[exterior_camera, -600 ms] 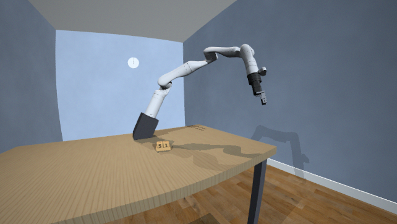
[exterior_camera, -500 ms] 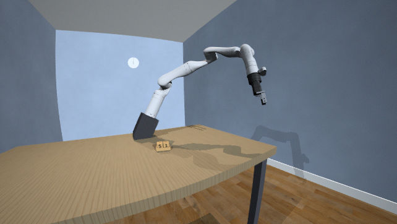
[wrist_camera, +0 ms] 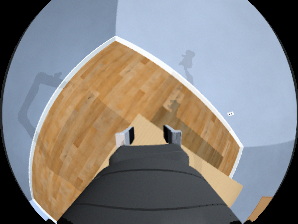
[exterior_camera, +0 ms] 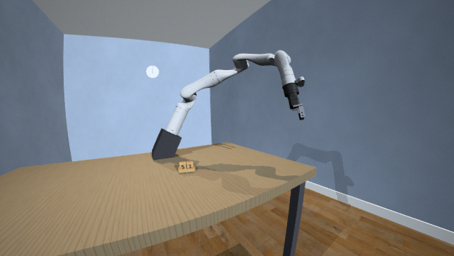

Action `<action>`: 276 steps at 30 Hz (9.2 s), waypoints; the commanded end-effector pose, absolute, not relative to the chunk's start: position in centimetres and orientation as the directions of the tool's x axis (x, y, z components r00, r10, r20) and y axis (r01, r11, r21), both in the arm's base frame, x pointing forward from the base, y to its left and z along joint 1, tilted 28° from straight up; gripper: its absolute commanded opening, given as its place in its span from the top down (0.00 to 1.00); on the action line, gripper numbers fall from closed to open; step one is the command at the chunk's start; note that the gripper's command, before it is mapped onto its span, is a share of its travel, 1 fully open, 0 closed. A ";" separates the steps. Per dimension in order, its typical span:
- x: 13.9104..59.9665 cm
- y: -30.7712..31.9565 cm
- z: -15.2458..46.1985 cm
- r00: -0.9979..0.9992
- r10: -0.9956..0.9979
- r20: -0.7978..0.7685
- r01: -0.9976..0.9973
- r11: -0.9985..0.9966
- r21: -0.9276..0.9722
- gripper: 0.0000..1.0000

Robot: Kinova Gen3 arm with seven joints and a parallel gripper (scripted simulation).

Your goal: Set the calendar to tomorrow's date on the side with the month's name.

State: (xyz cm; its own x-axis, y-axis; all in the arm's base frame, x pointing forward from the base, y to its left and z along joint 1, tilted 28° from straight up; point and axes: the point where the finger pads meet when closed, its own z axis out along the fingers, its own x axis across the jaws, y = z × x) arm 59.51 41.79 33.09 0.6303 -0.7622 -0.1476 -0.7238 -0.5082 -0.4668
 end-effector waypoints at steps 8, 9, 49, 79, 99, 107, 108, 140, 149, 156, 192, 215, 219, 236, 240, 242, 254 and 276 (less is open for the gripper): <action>59.9 39.1 30.8 0.556 -0.809 -0.190 -0.790 -0.444 -0.423 0.00; 60.0 38.3 30.0 0.530 -0.823 -0.203 -0.810 -0.422 -0.407 0.00; 43.9 4.3 4.2 -0.900 -0.410 -0.149 -0.435 0.815 0.382 0.00; 33.1 -0.6 0.7 -0.979 0.170 0.108 0.201 0.866 0.458 0.00; 33.1 1.6 -3.4 -0.979 0.170 0.108 0.201 0.866 0.458 0.10; 33.1 1.6 -3.4 -0.979 0.170 0.108 0.201 0.866 0.458 0.10; 33.1 1.6 -3.4 -0.979 0.170 0.108 0.201 0.866 0.458 0.10; 33.1 1.7 -3.7 -0.979 0.170 0.108 0.201 0.866 0.458 0.10; 33.1 2.1 -4.4 -0.979 0.170 0.108 0.201 0.866 0.458 0.10; 33.1 2.4 -5.0 -0.979 0.170 0.108 0.201 0.866 0.458 0.10; 33.0 4.0 -8.0 -0.979 0.170 0.108 0.201 0.866 0.458 0.10; 33.0 4.0 -8.1 -0.979 0.170 0.108 0.201 0.866 0.458 0.10; 33.0 4.0 -8.1 -0.979 0.170 0.108 0.201 0.866 0.458 0.10; 33.0 4.0 -8.1 -0.979 0.170 0.108 0.201 0.866 0.458 0.10; 33.1 4.0 -8.1 -0.979 0.170 0.108 0.201 0.866 0.458 0.10; 33.1 4.0 -8.1 -0.979 0.170 0.108 0.201 0.866 0.458 0.10; 33.1 4.0 -8.1 -0.979 0.170 0.108 0.201 0.866 0.458 0.10; 33.1 4.0 -8.1 -0.979 0.170 0.108 0.201 0.866 0.458 0.10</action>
